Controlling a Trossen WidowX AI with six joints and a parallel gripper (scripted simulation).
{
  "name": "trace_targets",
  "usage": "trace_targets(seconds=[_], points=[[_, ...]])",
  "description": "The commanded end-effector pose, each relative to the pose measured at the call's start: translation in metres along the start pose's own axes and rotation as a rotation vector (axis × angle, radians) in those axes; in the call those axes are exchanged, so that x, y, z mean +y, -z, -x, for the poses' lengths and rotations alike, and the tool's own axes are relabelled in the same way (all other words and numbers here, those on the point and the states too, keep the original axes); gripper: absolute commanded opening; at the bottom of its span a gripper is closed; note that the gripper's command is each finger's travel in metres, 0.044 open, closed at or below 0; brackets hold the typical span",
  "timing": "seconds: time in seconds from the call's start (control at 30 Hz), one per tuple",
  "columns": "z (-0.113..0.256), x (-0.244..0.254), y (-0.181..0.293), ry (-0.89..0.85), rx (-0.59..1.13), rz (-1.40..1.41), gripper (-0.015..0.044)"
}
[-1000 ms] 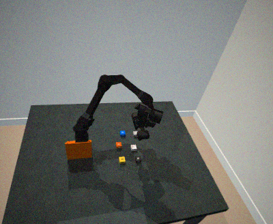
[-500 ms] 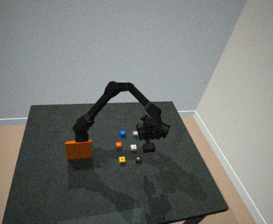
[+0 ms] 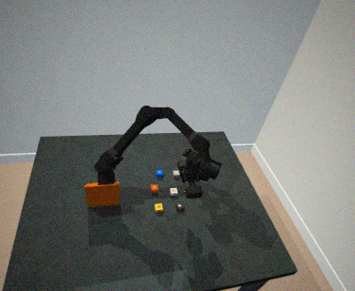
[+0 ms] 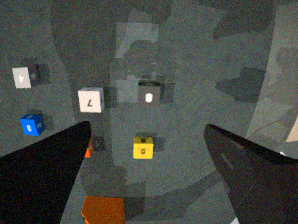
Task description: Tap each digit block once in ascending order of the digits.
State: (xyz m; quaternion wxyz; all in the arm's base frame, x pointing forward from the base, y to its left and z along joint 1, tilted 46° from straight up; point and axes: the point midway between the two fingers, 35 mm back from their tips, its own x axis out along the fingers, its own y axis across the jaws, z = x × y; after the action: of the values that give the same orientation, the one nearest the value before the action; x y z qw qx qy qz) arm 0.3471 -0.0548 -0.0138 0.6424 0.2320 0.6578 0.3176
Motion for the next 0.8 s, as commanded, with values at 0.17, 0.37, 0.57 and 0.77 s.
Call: trace_targets(seconds=[0.17,0.37,0.57,0.77], points=[[0.008,0.065,0.051,0.0,0.006,0.002,0.04],[0.0,0.109,0.103,-0.003,0.008,-0.001,0.04],[-0.011,0.109,0.104,-0.001,0.008,-0.001,0.0348],[-0.082,0.111,0.106,-0.007,0.007,0.0,0.019]])
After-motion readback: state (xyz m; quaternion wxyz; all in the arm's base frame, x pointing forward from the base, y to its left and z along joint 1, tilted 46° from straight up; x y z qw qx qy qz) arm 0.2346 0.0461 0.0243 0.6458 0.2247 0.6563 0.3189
